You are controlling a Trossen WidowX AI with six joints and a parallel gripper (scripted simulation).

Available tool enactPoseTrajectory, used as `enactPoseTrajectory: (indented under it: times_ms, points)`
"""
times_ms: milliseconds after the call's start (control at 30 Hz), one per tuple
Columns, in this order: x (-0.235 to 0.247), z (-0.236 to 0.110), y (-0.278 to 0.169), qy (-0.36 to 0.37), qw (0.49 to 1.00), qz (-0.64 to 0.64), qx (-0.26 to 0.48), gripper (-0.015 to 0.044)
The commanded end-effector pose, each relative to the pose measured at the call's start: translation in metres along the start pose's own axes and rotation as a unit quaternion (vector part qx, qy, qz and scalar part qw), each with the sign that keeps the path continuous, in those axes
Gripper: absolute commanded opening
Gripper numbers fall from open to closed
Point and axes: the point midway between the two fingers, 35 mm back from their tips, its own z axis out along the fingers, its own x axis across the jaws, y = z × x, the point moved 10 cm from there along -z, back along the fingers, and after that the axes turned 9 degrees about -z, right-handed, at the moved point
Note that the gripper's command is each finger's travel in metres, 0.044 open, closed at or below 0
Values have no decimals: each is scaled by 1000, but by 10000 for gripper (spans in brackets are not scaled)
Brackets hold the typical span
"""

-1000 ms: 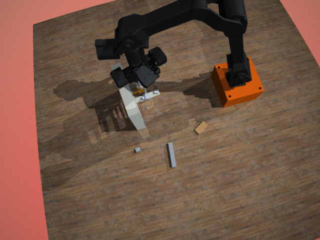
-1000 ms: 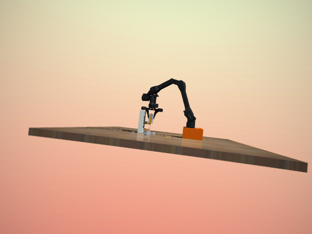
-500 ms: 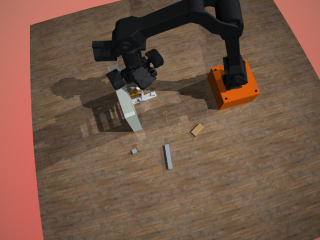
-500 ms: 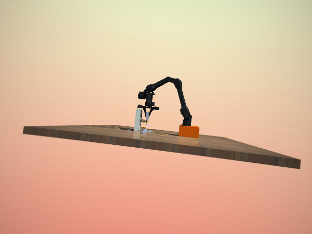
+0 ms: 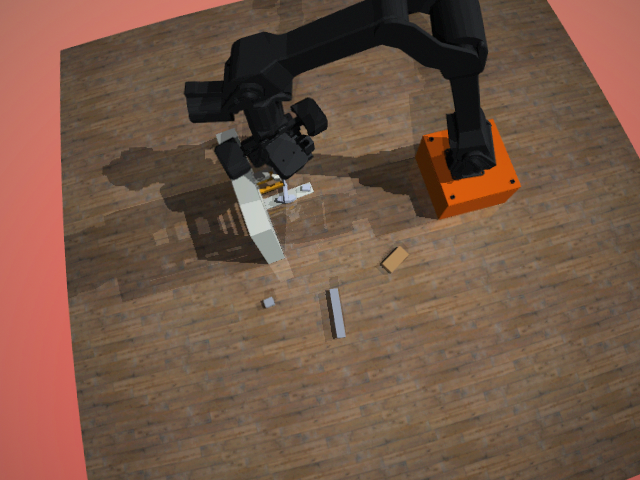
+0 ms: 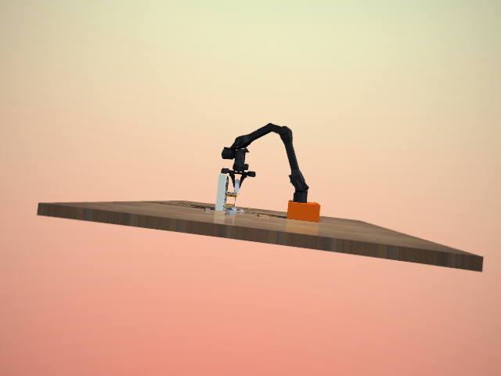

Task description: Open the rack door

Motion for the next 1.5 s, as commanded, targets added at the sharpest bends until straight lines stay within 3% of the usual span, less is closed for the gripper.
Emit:
enactPoseTrajectory:
  times_ms: [0,633,1467]
  points:
    - [1,0,1,0,1000,24,0,23]
    - [14,0,15,1,975,222,-1,23]
    - [35,1,58,2,899,438,-2,23]
